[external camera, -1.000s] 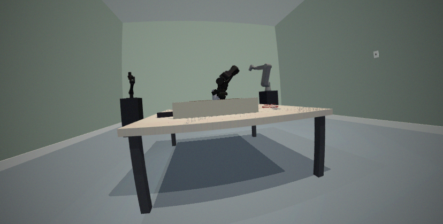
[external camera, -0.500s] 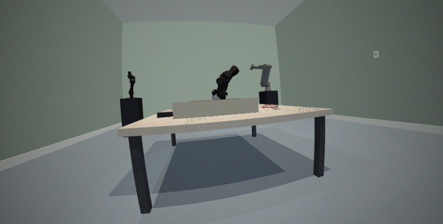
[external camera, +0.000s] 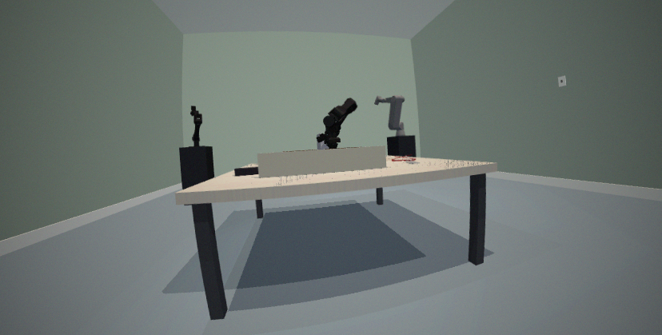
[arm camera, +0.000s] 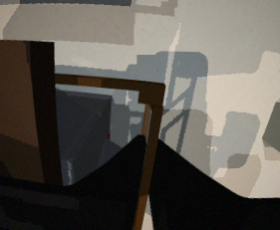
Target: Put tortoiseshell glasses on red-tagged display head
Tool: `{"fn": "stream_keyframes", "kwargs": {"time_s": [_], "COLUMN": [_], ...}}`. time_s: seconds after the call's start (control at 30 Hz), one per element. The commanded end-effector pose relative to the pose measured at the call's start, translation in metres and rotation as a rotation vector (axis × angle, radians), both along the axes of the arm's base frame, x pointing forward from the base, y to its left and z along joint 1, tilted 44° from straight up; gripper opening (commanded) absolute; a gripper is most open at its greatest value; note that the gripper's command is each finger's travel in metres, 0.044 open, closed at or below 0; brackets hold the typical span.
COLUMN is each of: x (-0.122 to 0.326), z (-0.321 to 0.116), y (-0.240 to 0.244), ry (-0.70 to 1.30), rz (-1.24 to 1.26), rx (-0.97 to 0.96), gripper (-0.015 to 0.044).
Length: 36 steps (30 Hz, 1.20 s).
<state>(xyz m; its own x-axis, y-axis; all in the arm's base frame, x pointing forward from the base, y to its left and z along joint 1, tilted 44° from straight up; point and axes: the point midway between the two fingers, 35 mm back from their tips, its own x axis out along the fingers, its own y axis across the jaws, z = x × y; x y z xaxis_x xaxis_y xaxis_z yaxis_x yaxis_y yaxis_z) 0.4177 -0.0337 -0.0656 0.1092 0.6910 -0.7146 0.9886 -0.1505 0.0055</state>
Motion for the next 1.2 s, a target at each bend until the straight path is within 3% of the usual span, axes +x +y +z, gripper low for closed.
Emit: {"fn": "stream_keyframes", "kwargs": {"time_s": [0.0, 0.57, 0.7, 0.97, 1.17], "x": [0.001, 0.002, 0.002, 0.002, -0.003], "z": [0.001, -0.003, -0.002, -0.002, 0.021], "y": [0.001, 0.004, 0.003, 0.003, -0.02], "ry": [0.0, 0.0, -0.003, -0.003, 0.004], "rz": [-0.005, -0.005, 0.001, 0.001, 0.0], "rx": [0.003, 0.003, -0.002, -0.002, -0.014], "gripper": [0.0, 0.0, 0.0105, 0.0107, 0.0107]}}
